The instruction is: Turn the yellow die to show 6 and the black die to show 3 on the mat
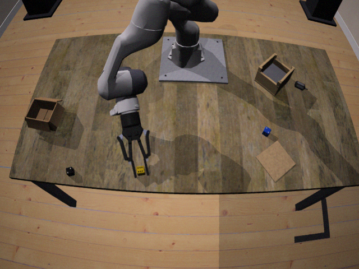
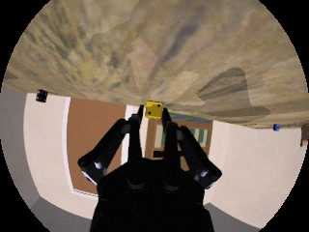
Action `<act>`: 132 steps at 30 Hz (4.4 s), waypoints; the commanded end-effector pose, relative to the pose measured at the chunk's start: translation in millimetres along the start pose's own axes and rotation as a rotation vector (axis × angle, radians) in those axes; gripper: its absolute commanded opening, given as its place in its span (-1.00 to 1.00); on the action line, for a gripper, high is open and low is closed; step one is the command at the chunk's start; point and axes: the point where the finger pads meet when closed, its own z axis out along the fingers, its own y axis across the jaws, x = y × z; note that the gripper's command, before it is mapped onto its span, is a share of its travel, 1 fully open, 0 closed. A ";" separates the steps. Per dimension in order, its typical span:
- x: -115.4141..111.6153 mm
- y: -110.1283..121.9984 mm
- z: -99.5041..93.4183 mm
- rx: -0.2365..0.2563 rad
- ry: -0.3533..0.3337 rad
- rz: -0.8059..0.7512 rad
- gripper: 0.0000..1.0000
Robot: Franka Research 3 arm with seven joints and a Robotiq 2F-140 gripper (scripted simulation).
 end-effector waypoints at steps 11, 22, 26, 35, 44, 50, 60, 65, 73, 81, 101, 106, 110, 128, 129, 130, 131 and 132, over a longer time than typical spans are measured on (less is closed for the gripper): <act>-0.9 -2.5 0.1 0.004 -0.004 -0.001 -0.30; -0.9 -2.4 -5.0 0.004 -0.004 -0.001 -0.30; -0.9 -2.4 -17.1 0.004 -0.004 -0.001 -0.30; -0.8 -2.3 -46.7 0.004 -0.004 -0.001 -0.30; -1.0 -2.2 -50.1 0.004 -0.004 -0.001 -0.30; -11.8 -2.2 -55.8 0.004 -0.004 -0.001 -0.30; -42.4 -2.1 -72.3 0.004 -0.004 -0.001 -0.30; -52.7 -2.0 -77.8 0.004 -0.004 -0.001 -0.30; -55.9 0.2 -75.9 -0.012 0.000 0.002 -0.30; -78.1 30.8 -49.4 -0.215 0.099 0.041 -0.30; -85.6 56.7 -33.2 -0.370 0.317 0.070 -0.30; -85.5 59.0 -31.9 -0.384 0.360 0.072 -0.30; -85.0 61.7 -30.3 -0.399 0.440 0.075 -0.30; -83.7 56.2 -30.5 -0.366 0.699 0.068 -0.30; -83.8 55.2 -30.7 -0.361 0.713 0.067 -0.30; -84.0 54.2 -30.9 -0.355 0.727 0.066 -0.30; -84.2 53.1 -31.1 -0.349 0.742 0.064 -0.30; -84.3 52.3 -31.3 -0.344 0.752 0.064 -0.30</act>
